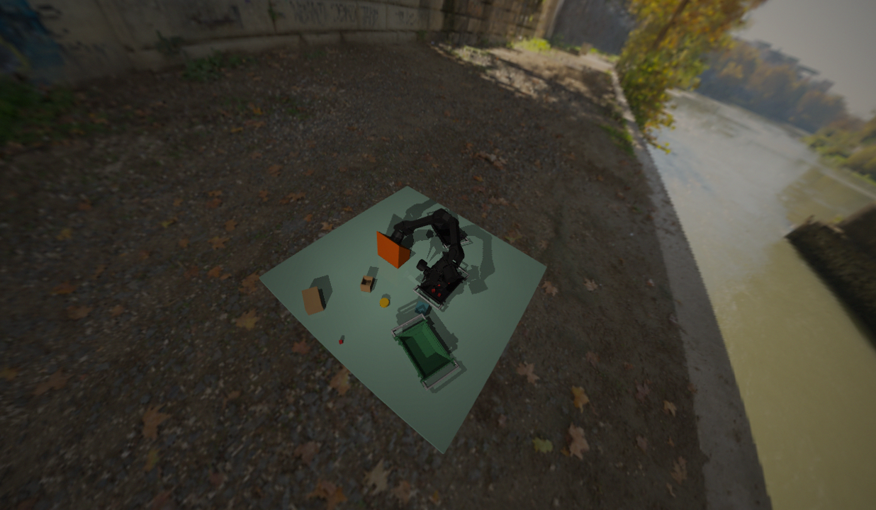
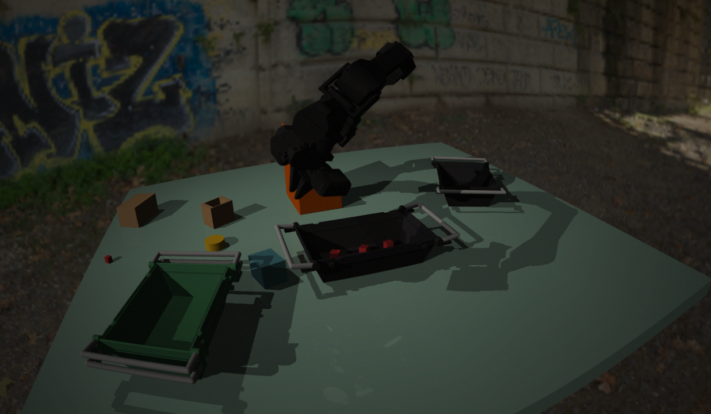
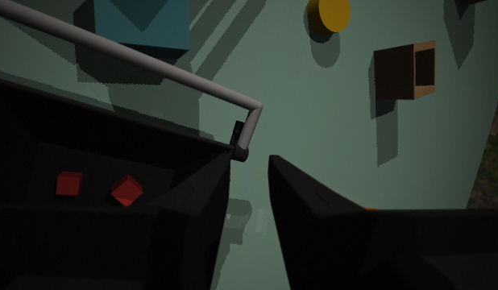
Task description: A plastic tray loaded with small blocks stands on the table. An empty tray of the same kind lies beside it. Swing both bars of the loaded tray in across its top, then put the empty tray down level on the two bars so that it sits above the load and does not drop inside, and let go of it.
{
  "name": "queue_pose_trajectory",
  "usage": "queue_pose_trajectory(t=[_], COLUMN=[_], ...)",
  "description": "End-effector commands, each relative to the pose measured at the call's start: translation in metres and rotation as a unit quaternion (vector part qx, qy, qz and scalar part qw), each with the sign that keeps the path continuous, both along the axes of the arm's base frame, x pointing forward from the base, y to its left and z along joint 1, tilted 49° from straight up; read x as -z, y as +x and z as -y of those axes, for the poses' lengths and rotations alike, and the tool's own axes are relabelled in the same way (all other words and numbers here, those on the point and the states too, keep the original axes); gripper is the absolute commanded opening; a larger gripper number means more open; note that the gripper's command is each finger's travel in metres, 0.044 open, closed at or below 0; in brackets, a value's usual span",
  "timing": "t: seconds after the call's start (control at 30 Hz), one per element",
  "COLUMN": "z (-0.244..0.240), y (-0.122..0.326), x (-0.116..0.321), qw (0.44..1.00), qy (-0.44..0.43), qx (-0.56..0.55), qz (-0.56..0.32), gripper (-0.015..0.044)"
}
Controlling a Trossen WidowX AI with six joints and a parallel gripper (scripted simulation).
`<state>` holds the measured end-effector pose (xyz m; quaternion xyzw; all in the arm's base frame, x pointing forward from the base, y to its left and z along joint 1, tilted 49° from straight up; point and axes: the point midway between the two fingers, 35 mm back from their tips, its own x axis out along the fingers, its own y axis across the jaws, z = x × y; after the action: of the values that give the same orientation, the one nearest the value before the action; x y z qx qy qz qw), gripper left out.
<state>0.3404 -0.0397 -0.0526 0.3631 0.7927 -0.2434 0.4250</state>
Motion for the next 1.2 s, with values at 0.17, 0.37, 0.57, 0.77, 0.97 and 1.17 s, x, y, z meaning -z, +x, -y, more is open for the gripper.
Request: queue_pose_trajectory(t=[0.17,0.37,0.57,0.77,0.97,1.17], z=[0.003,0.004,0.004,0.003,-0.013,-0.036], y=[0.040,0.043,0.043,0.043,0.042,0.038], x=[0.055,0.058,0.058,0.058,0.073,0.093], qw=[0.832,0.798,0.798,0.798,0.798,0.798], qy=[0.293,0.304,0.304,0.304,0.304,0.305], qx=[-0.311,-0.341,-0.341,-0.341,-0.341,-0.341], qz=[0.353,0.393,0.393,0.393,0.393,0.393], gripper=[0.0087,0.0087,0.0087,0.0087,0.0087,0.0087])
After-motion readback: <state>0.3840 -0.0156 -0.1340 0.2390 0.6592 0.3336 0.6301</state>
